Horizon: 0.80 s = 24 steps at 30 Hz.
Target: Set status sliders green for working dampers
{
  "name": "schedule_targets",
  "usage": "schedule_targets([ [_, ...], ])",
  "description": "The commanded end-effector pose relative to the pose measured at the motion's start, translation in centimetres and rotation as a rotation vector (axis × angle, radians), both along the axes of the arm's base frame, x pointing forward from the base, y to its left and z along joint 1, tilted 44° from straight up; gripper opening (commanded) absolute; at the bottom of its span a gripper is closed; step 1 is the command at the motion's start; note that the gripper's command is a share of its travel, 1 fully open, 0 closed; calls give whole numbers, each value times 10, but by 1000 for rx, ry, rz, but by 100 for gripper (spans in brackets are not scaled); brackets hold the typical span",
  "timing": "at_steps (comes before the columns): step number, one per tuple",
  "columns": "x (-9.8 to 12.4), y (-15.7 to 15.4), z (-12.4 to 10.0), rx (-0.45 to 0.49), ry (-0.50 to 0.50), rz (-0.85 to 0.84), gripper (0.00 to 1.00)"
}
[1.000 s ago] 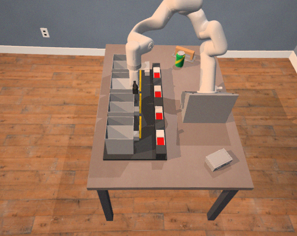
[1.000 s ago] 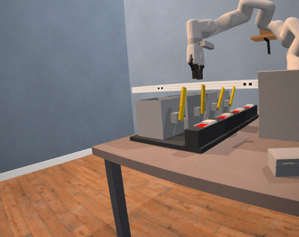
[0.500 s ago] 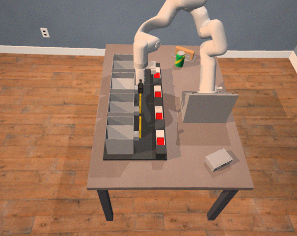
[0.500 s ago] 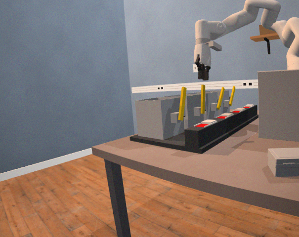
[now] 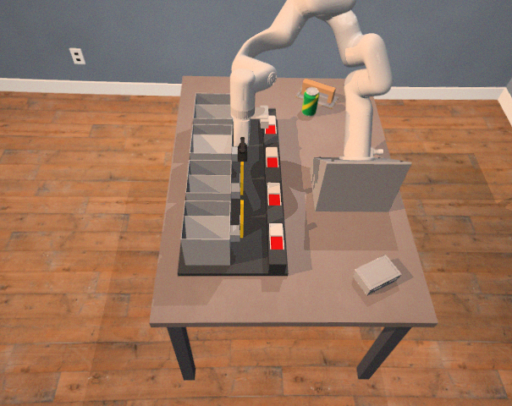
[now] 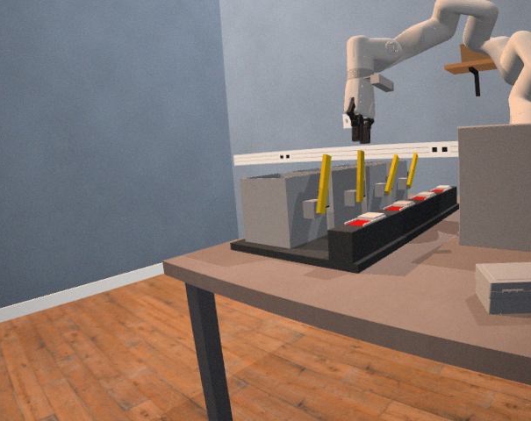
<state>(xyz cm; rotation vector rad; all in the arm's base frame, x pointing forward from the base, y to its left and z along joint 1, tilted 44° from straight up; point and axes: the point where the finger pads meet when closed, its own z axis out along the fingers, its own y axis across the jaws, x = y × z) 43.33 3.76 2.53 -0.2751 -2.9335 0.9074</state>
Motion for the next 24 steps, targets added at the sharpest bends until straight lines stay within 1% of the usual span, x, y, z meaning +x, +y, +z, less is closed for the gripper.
schedule_targets([
  [1, 1, 0, 0, 2, -4, 2, 39],
  [8, 0, -5, -7, 2, -4, 3, 39],
  [24, -3, -22, -32, 2, -4, 3, 39],
])
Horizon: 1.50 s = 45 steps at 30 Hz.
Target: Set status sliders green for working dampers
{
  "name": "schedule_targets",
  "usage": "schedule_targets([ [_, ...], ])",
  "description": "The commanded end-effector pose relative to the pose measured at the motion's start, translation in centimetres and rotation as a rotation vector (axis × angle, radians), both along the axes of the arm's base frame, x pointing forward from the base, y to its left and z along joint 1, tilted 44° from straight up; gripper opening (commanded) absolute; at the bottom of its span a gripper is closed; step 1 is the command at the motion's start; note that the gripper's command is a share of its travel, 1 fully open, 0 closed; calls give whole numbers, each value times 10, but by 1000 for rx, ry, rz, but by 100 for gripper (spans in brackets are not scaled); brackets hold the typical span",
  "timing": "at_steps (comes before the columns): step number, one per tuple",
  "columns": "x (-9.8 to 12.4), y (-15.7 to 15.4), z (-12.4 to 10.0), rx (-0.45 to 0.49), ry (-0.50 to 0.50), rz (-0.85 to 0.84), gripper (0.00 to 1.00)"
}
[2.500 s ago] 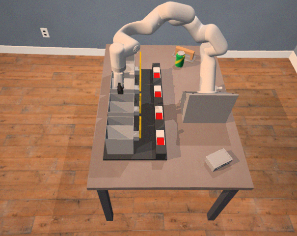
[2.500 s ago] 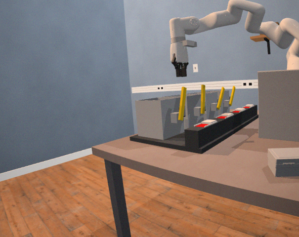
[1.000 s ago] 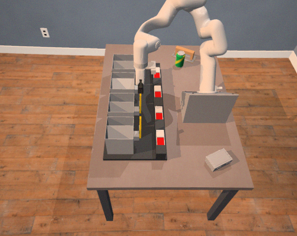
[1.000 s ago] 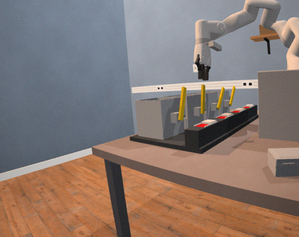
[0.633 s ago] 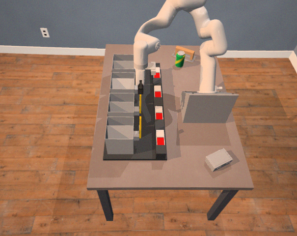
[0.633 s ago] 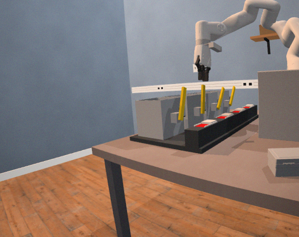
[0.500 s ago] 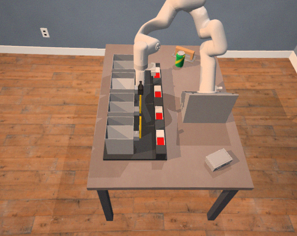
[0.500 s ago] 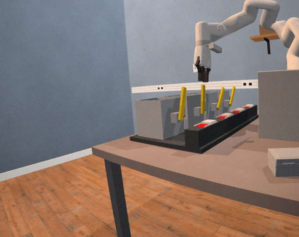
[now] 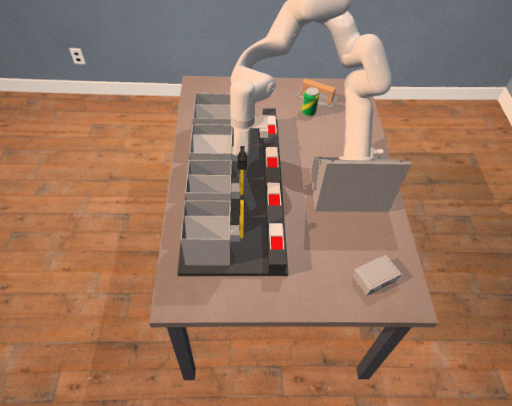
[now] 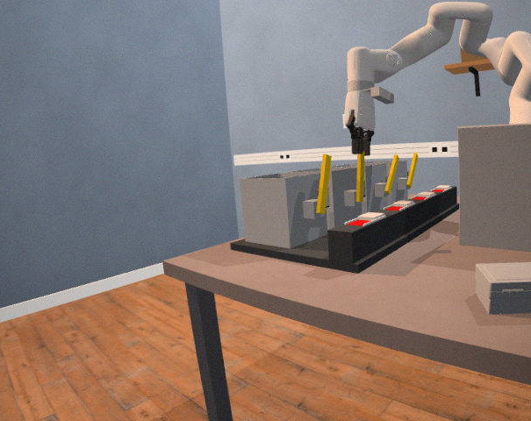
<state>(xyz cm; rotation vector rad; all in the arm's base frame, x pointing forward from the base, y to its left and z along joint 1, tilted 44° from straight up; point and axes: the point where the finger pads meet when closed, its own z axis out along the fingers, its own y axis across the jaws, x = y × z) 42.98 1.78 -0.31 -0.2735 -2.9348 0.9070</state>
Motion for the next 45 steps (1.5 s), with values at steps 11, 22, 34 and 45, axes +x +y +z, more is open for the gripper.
schedule_targets([
  [11, -1, -15, -21, 1, -3, 1, 39],
  [22, -2, -21, -30, 1, -3, 1, 39],
  [34, -3, -21, -31, 1, -3, 1, 39],
  [45, -3, -21, -31, 1, -3, 1, 19],
])
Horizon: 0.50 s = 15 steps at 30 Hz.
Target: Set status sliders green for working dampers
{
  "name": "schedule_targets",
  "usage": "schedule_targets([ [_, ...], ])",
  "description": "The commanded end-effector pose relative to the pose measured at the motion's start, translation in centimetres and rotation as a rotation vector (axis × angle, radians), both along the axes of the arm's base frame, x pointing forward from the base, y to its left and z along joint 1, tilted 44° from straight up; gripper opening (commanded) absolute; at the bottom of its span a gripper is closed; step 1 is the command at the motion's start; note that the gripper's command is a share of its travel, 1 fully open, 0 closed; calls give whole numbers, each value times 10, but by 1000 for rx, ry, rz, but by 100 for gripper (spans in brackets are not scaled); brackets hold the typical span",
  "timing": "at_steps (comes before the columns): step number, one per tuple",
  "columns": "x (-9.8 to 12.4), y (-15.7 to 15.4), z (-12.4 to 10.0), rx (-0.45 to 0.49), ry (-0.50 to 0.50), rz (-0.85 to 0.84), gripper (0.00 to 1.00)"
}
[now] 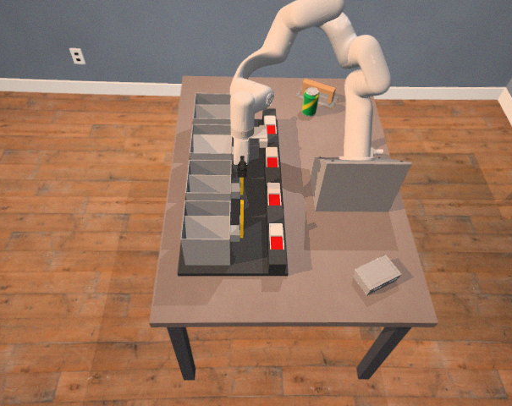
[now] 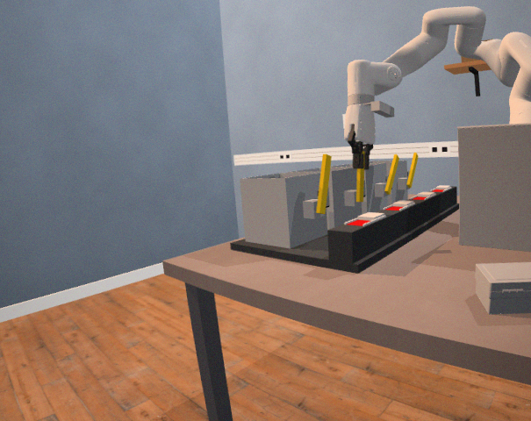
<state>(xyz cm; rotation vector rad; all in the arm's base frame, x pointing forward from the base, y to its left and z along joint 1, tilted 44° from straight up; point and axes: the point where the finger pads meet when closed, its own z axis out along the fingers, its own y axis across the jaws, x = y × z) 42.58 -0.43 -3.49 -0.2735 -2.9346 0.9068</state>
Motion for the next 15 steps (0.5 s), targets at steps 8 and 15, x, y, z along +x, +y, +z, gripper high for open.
schedule_targets([
  [8, 1, 1, 1, 1, -3, 1, 19],
  [15, 1, 1, 1, 1, -3, 1, 19],
])
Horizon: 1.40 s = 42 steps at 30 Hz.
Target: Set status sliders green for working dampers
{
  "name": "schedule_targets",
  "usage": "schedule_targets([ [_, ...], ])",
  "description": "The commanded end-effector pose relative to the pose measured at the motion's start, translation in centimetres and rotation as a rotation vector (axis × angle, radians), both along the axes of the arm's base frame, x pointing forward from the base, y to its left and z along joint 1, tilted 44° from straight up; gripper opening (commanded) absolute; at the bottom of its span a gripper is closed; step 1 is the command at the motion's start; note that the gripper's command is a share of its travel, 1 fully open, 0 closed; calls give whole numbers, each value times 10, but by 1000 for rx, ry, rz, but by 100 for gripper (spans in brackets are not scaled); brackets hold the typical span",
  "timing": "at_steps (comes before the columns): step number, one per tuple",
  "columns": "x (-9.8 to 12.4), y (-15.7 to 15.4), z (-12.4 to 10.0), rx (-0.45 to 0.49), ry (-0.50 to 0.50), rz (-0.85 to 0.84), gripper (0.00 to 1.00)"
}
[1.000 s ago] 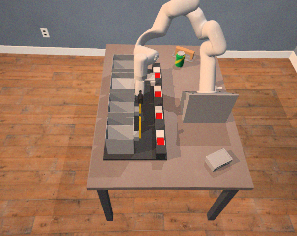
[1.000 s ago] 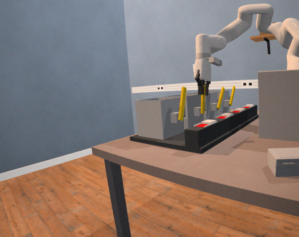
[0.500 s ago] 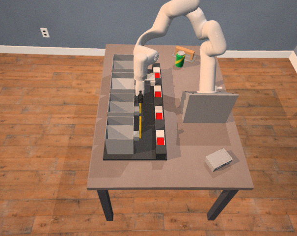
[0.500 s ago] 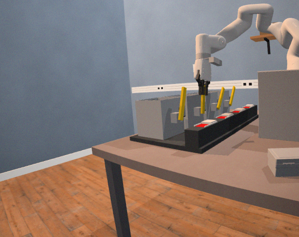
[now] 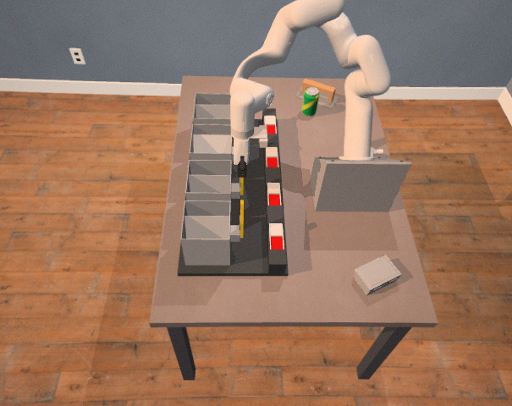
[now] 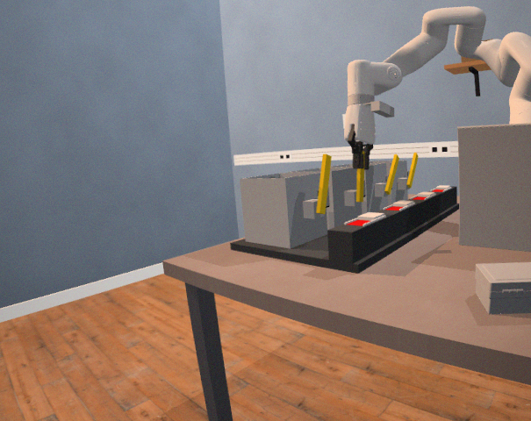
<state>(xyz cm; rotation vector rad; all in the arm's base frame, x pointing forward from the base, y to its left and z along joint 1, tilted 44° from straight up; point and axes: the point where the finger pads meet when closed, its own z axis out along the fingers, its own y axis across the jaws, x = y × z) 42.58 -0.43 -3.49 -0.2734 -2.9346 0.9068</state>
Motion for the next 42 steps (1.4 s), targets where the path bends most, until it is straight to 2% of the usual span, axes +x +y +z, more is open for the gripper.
schedule_targets([
  [1, 1, 1, 1, 1, -3, 1, 19],
  [26, 1, 1, 1, 6, -4, 1, 19],
  [42, 1, -4, 4, 53, -13, 1, 19],
])
